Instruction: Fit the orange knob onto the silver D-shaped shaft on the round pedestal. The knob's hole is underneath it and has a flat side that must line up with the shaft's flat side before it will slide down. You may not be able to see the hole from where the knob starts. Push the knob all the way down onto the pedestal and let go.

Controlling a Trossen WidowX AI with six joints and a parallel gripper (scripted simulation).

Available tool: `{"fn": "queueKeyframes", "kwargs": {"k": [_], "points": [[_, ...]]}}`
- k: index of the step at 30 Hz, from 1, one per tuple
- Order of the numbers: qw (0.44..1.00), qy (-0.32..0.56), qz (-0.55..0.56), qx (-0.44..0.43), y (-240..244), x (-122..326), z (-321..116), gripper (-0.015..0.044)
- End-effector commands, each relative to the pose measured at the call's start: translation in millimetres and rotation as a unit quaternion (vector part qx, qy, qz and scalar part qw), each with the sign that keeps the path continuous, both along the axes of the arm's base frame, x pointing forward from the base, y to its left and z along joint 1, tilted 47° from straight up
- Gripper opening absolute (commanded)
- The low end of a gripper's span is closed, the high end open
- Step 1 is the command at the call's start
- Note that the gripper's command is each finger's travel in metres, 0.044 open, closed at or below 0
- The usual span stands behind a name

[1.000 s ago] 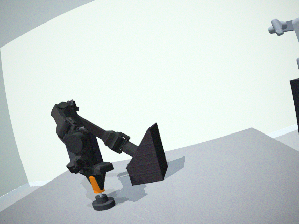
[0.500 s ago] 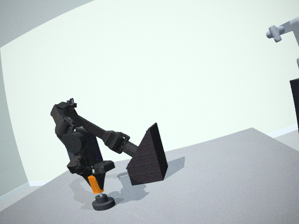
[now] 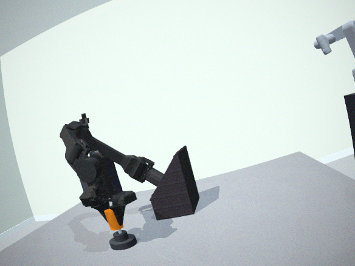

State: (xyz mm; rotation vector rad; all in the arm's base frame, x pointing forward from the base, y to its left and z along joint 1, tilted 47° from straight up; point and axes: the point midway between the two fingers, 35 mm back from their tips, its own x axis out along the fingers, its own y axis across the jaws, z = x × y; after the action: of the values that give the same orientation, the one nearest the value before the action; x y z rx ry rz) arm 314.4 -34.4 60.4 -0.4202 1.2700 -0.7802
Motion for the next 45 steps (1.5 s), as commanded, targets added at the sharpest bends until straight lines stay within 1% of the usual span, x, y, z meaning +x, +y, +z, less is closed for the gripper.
{"fn": "queueKeyframes", "kwargs": {"k": [1, 4, 8, 39, 42, 45], "points": [[1.0, -0.001, 0.0, 0.0, 2.0, 0.1, 1.9, 0.0], [1.0, 0.018, 0.018, -0.002, 2.1, -0.2, 1.8, 0.0], [0.995, 0.07, 0.068, -0.009, 1.3, -1.9, 0.9, 0.0], [0.995, 0.074, 0.072, -0.01, 2.3, -2.7, 1.4, 0.0], [0.992, 0.091, 0.088, -0.012, 2.3, -2.6, 1.5, 0.0], [0.984, 0.128, 0.123, -0.017, 2.0, -1.4, 1.8, 0.0]]}}
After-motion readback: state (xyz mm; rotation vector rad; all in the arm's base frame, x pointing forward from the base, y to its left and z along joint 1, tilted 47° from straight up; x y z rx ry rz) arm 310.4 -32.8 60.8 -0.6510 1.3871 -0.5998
